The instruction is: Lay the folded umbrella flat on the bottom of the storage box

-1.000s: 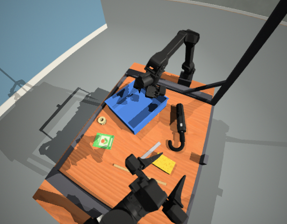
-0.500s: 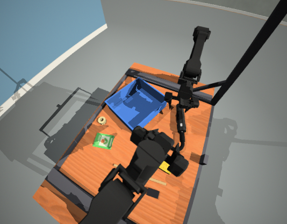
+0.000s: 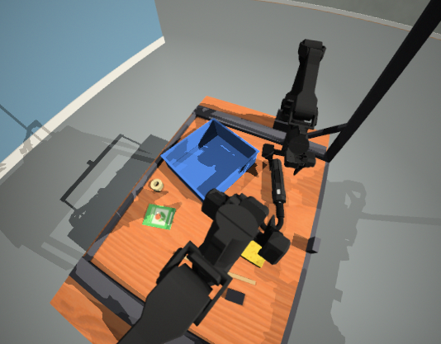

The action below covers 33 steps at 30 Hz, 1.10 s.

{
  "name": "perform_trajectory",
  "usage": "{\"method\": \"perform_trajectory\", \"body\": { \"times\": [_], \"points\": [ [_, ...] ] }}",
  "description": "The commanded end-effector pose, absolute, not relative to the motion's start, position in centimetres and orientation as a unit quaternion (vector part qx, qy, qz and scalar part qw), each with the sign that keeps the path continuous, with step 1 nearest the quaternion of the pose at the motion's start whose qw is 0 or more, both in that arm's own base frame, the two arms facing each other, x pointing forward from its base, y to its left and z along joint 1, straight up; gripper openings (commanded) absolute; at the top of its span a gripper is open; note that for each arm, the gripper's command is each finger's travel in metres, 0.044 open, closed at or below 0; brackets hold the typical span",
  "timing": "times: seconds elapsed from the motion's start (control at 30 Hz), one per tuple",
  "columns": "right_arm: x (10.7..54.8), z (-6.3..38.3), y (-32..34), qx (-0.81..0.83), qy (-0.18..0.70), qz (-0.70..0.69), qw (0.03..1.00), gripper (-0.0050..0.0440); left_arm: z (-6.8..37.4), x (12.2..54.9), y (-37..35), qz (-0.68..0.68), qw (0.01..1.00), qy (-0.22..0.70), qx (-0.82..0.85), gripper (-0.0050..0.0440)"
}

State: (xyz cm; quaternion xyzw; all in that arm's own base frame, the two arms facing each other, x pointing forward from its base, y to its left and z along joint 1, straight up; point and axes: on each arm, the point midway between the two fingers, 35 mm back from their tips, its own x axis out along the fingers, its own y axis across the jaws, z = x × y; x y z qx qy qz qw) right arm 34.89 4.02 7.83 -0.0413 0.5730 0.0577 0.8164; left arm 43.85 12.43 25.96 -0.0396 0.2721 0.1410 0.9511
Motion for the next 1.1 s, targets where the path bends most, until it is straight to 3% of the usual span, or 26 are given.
{"method": "perform_trajectory", "body": {
  "times": [0.0, 0.13, 0.2, 0.7, 1.07],
  "points": [
    [35.2, 8.7, 4.1, -0.040, 0.561, 0.059, 0.824, 0.0440, 27.0, 43.8, 12.5, 0.143, 0.954, 0.261, -0.039, 0.0400],
    [35.2, 8.7, 4.1, -0.040, 0.561, 0.059, 0.824, 0.0440, 27.0, 43.8, 12.5, 0.143, 0.954, 0.261, -0.039, 0.0400],
    [35.1, 8.6, 4.2, -0.037, 0.562, 0.056, 0.825, 0.0400, 27.0, 43.8, 12.5, 0.143, 0.954, 0.261, -0.039, 0.0400],
    [35.9, 7.9, 4.8, 0.157, 0.557, -0.136, 0.804, 0.0400, 27.0, 43.8, 12.5, 0.143, 0.954, 0.261, -0.039, 0.0400],
    [36.4, 7.2, 5.3, 0.344, 0.509, -0.320, 0.721, 0.0400, 27.0, 43.8, 12.5, 0.143, 0.954, 0.261, -0.039, 0.0400]
  ]
}}
